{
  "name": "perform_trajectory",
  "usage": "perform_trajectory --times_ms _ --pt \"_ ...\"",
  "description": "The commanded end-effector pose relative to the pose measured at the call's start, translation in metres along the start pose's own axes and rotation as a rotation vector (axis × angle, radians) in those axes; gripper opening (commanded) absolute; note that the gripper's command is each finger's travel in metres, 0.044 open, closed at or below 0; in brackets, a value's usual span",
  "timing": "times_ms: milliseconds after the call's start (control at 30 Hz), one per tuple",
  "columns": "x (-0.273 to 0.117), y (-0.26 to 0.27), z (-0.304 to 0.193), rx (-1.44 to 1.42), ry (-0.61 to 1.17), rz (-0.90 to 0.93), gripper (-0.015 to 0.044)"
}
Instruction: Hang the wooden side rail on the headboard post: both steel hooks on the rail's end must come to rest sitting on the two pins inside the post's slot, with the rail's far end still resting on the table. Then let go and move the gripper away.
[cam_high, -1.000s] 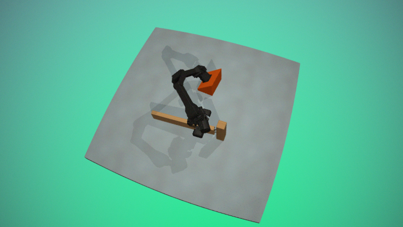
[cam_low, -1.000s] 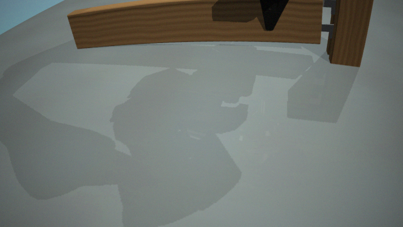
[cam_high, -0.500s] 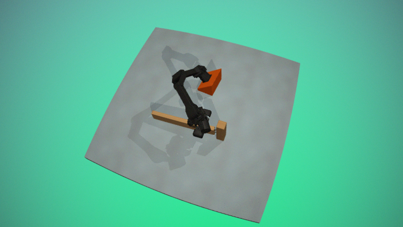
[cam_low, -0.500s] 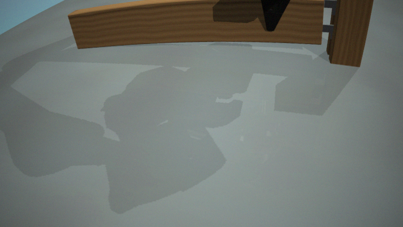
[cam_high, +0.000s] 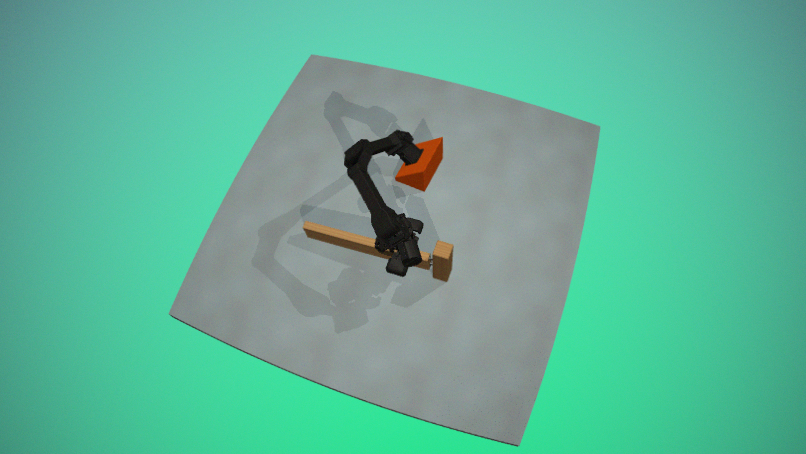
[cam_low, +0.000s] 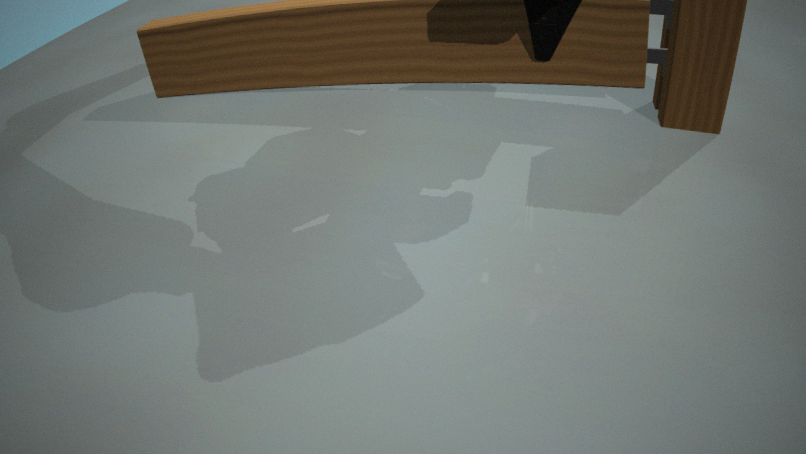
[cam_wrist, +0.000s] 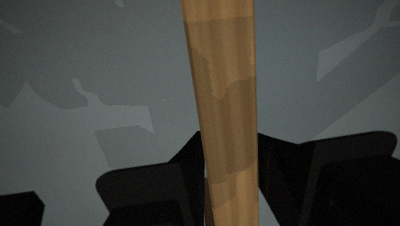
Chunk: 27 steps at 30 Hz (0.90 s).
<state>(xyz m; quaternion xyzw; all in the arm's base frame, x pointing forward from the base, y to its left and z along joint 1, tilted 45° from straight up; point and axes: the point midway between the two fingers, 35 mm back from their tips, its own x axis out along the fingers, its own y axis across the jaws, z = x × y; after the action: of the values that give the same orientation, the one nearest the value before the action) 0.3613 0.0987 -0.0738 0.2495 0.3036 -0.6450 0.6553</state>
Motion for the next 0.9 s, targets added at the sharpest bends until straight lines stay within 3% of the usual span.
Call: perform_trajectory --times_ms 0,867 --pt "-0.0021 -0.0011 -0.0029 0.001 0.003 0.005 0.0" --pt "-0.0029 0.0003 -0.0052 0.001 0.003 0.005 0.0"
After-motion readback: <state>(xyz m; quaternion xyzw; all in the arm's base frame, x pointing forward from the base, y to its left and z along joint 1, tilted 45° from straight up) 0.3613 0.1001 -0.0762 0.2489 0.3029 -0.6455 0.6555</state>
